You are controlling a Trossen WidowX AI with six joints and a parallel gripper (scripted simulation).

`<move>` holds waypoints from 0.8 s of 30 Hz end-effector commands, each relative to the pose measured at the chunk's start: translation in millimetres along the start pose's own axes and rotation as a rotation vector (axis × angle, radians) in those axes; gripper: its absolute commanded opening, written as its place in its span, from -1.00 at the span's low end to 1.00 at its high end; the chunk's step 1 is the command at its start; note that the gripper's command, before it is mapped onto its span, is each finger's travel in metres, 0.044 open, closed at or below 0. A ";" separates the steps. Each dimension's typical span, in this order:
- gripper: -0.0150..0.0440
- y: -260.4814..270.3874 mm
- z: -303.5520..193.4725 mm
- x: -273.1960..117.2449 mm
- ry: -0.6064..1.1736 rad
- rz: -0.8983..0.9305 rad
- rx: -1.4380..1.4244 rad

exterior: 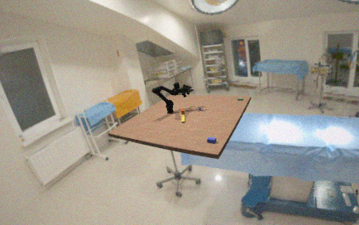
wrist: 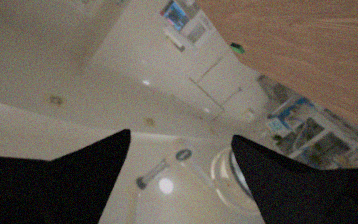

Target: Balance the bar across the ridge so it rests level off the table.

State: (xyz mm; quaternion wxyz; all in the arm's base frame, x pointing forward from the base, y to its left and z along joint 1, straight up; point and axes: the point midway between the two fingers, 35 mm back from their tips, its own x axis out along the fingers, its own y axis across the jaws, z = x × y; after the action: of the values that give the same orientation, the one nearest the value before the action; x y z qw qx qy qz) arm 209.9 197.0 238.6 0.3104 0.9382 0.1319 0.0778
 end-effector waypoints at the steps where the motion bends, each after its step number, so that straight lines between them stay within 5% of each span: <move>1: 0.78 0.1 0.2 0.5 -0.002 0.000 -0.005; 4: 0.58 1.4 3.9 7.5 -0.029 -0.004 -0.073; 24: 0.58 24.1 51.7 58.2 -0.290 -0.119 -0.600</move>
State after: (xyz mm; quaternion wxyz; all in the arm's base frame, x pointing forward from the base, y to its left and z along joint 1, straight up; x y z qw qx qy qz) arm 273.3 171.6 216.4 0.5639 0.8182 0.1096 -0.0241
